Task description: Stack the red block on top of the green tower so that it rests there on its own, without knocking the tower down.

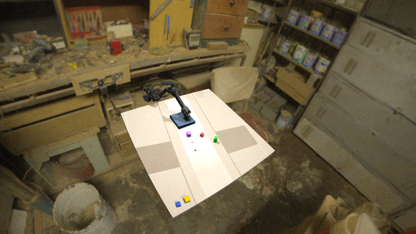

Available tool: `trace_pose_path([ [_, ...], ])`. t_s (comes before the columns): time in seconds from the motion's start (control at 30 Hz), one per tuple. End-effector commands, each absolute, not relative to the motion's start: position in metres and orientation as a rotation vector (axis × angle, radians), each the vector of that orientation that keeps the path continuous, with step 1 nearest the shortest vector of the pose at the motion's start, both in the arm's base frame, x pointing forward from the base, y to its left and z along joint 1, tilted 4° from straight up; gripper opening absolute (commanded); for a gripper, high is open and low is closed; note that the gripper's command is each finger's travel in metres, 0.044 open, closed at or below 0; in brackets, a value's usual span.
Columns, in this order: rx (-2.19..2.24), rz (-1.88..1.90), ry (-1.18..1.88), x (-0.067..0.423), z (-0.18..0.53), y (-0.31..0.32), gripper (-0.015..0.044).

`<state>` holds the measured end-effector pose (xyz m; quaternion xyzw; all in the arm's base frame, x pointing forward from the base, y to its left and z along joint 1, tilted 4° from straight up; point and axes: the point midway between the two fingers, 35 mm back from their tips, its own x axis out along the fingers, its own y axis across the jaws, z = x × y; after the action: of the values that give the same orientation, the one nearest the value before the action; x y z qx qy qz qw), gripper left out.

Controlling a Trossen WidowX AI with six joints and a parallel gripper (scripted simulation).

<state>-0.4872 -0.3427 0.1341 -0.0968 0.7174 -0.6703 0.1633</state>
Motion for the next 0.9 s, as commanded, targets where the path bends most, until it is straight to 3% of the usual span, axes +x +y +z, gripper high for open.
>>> trace_pose_path([
  [0.0, -0.278, -1.908, 2.042, -0.486, 0.134, -0.345, 0.0426],
  [0.4, -0.395, -1.696, 1.778, -0.361, 0.128, -0.456, 0.044],
  [0.87, -0.43, -1.404, 1.503, -0.176, 0.117, -0.528, 0.044],
])
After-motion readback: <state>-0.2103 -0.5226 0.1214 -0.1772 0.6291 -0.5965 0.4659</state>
